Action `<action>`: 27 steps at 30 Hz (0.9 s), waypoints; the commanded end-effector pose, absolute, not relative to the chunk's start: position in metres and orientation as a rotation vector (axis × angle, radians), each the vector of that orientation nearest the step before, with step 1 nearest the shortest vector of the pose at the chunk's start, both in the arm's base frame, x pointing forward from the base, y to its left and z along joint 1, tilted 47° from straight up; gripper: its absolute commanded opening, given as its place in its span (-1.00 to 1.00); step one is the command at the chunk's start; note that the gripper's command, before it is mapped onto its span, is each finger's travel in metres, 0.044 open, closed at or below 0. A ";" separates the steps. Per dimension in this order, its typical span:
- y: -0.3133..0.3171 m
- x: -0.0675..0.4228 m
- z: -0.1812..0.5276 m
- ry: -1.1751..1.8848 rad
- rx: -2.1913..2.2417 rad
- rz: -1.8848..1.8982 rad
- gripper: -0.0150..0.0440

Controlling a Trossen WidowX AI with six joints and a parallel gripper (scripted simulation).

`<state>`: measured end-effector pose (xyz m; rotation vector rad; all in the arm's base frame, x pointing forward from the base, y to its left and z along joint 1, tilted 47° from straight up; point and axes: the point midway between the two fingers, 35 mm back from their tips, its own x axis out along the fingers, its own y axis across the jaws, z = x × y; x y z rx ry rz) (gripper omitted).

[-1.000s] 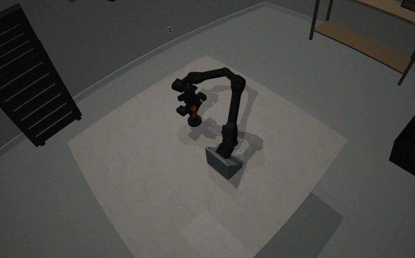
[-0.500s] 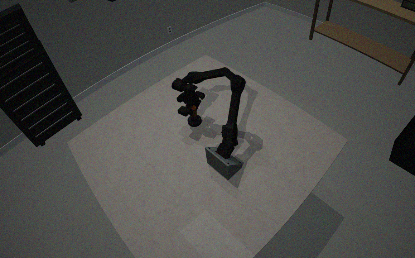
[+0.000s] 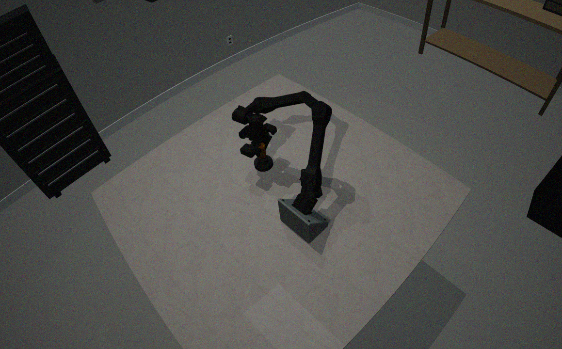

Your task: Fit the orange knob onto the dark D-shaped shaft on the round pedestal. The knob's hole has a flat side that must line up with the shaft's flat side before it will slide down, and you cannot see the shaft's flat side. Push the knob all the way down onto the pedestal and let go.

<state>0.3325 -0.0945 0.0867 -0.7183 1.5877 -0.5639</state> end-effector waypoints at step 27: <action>-0.095 0.331 0.087 1.587 -0.720 -0.562 -0.49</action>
